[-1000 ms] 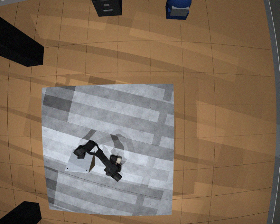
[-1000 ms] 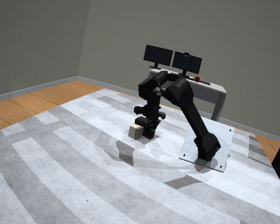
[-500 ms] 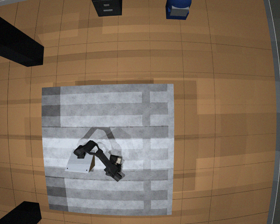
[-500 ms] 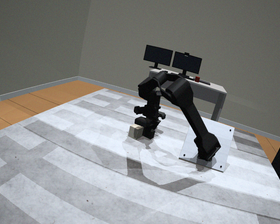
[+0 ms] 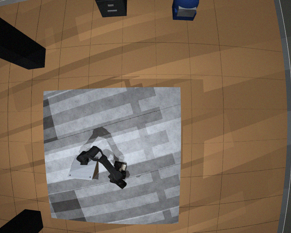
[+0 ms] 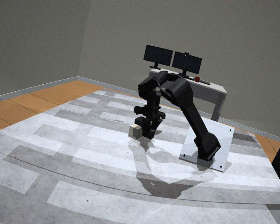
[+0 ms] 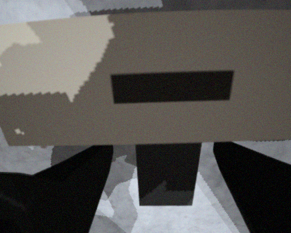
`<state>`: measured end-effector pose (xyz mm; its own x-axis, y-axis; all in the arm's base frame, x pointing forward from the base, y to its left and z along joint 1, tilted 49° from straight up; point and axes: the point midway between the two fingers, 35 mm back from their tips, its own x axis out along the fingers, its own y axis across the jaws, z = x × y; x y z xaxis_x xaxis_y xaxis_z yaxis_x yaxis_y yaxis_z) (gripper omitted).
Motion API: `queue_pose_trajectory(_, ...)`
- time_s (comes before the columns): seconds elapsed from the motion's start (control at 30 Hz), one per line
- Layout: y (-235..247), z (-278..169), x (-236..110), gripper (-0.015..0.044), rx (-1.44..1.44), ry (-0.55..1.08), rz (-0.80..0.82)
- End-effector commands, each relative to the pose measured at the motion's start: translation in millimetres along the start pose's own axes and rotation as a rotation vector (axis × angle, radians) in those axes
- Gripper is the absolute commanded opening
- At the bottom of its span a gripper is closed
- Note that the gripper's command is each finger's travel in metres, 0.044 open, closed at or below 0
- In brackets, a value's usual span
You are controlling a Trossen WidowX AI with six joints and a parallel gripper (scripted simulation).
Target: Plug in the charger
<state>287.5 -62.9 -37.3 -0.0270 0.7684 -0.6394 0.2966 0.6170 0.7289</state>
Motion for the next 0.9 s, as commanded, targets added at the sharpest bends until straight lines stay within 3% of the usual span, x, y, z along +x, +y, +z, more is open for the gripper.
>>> queue_pose_trajectory(0.0,-0.2,0.2,-0.1,0.0440,-0.001,-0.002,0.000)
queue_pose_trajectory(0.87,-0.3,-6.8,0.6,0.0440,-0.010,-0.015,0.000)
